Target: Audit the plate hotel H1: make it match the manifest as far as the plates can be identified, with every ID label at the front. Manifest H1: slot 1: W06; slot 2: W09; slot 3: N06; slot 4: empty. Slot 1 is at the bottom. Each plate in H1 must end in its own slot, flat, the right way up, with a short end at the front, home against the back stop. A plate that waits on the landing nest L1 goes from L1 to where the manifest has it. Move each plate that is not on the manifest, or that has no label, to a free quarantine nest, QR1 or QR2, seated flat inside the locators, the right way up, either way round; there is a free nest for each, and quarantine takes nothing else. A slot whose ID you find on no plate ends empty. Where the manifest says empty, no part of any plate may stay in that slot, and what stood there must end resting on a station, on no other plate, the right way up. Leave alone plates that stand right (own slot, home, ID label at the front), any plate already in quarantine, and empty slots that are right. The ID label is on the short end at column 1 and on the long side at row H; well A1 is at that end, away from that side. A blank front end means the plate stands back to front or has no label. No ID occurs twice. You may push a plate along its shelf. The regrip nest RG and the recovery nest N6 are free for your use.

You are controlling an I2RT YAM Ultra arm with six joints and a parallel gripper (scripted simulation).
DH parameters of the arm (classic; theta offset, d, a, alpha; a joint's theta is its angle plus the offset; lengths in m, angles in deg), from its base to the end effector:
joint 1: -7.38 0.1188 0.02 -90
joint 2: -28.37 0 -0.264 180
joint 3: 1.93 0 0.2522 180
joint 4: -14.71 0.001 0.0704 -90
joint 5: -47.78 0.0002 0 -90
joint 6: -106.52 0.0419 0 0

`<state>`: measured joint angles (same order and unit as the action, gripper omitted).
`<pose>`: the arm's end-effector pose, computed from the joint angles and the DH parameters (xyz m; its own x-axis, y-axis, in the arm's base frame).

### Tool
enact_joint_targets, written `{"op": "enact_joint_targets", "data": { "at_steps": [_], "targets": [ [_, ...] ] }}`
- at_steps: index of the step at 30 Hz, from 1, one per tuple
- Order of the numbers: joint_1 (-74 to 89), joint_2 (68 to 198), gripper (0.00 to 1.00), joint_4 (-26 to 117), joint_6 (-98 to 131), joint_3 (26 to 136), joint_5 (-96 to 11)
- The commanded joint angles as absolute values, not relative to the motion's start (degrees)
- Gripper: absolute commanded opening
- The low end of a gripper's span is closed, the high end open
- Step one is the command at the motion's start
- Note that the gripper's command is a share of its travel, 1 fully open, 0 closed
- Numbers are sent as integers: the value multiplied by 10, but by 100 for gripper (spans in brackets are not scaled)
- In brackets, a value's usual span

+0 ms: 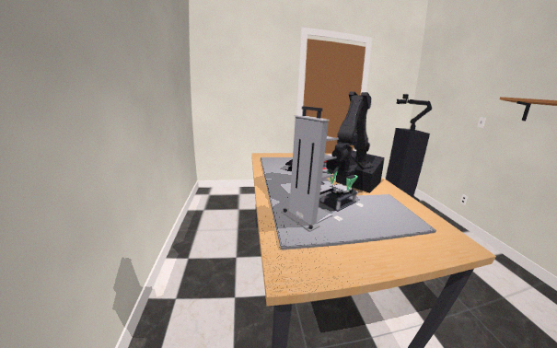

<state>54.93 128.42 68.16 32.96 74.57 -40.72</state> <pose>0.2176 0.2378 0.1685 -0.8384 -0.4974 -0.2230 -0.5175 0.8548 0.0392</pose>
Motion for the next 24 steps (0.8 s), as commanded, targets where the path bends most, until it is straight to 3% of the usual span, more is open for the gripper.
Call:
{"op": "enact_joint_targets", "data": {
  "at_steps": [1,24],
  "targets": [
    [545,1294,100,662,327,735,-410],
    [547,1317,100,620,328,731,-409]
  ]
}}
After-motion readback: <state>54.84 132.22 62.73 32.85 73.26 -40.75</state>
